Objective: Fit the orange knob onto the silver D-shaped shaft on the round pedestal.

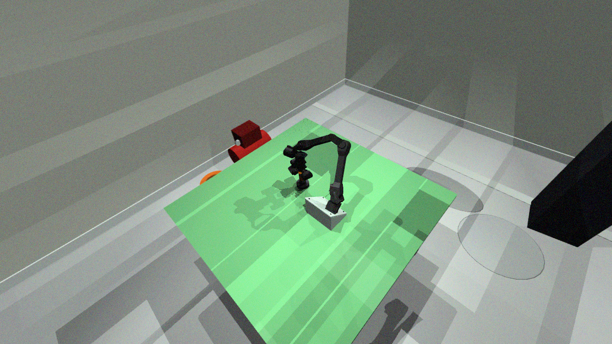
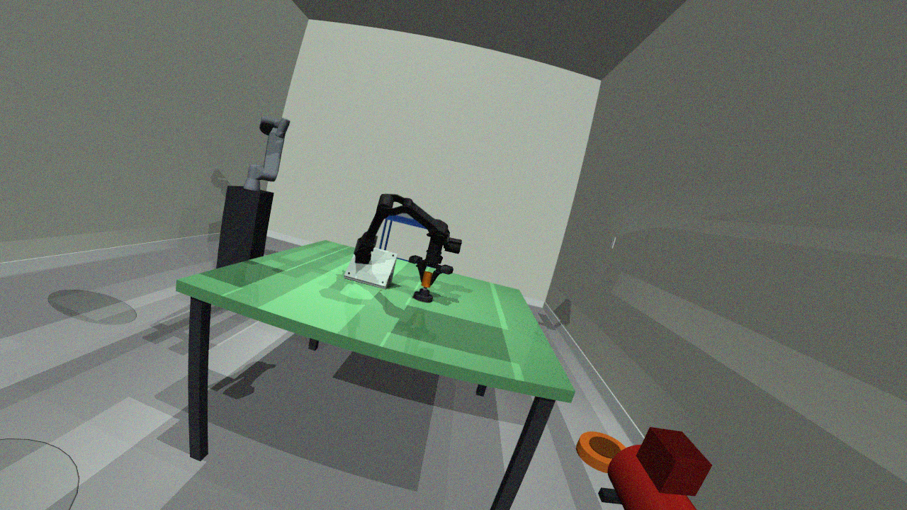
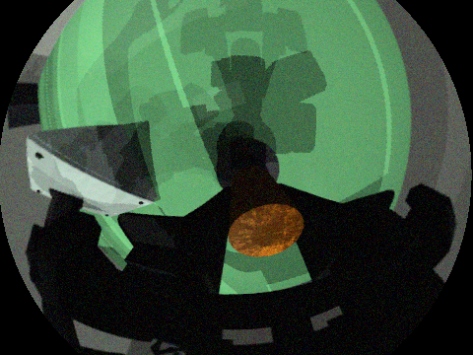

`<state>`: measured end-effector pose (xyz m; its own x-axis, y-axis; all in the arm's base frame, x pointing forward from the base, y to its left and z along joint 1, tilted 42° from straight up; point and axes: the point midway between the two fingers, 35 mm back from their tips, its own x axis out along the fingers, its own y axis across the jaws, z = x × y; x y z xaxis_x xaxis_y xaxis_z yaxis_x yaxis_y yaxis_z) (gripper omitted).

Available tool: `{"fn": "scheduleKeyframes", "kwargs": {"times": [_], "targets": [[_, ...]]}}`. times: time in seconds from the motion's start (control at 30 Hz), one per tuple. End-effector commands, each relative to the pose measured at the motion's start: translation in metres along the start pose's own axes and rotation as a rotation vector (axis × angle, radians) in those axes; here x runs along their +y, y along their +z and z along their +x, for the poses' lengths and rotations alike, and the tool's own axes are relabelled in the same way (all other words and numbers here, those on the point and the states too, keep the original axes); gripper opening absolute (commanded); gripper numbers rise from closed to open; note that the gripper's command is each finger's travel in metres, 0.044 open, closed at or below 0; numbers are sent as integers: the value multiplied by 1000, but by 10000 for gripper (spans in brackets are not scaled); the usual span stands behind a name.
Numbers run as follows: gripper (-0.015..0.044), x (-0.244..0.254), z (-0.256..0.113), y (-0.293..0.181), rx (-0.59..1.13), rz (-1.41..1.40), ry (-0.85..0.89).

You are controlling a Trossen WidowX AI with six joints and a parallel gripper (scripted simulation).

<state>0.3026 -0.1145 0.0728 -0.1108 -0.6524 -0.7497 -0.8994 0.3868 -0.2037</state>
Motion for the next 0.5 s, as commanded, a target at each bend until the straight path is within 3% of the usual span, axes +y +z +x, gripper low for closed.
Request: {"fn": "scheduleKeyframes", "kwargs": {"times": [0.0, 0.23, 0.47], "targets": [[0, -1, 0, 0, 1, 3, -3], [0, -2, -5, 0, 1, -6, -2], [0, -3, -4, -1, 1, -200, -2]]}}
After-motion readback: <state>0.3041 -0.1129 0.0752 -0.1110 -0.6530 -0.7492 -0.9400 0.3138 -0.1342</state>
